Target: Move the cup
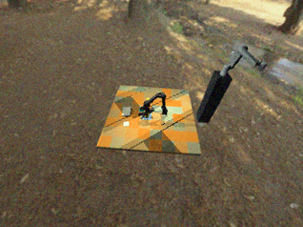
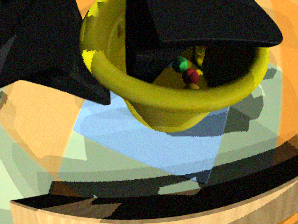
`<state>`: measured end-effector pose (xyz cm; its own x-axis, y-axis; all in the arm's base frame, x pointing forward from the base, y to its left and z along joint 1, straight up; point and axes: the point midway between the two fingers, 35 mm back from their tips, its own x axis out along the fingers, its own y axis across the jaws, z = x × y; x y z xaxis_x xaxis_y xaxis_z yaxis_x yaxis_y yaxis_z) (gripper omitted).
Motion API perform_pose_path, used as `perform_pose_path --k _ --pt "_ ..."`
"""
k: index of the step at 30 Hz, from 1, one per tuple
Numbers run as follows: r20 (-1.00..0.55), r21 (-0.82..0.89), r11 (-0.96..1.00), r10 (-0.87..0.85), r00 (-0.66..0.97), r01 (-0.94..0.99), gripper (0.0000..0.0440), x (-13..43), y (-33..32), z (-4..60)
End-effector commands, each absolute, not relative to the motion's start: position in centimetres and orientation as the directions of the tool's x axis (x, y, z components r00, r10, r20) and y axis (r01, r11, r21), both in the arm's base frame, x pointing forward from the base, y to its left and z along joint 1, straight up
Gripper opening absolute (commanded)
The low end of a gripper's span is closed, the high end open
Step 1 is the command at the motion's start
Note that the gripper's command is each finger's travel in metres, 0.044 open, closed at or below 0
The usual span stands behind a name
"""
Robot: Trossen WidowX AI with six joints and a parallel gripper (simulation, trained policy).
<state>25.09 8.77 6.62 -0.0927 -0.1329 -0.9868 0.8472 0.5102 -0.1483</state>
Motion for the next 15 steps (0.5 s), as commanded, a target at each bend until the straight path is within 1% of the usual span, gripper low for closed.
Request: perform_pose_path --k 1,15 --pt "-0.990 -0.118 0.509 -0.125 -0.062 0.853 0.0020 25.6 8.6 7.6" --pt "-0.997 -0.026 0.423 -0.083 0.011 0.906 0.0015 26.9 7.5 11.6"
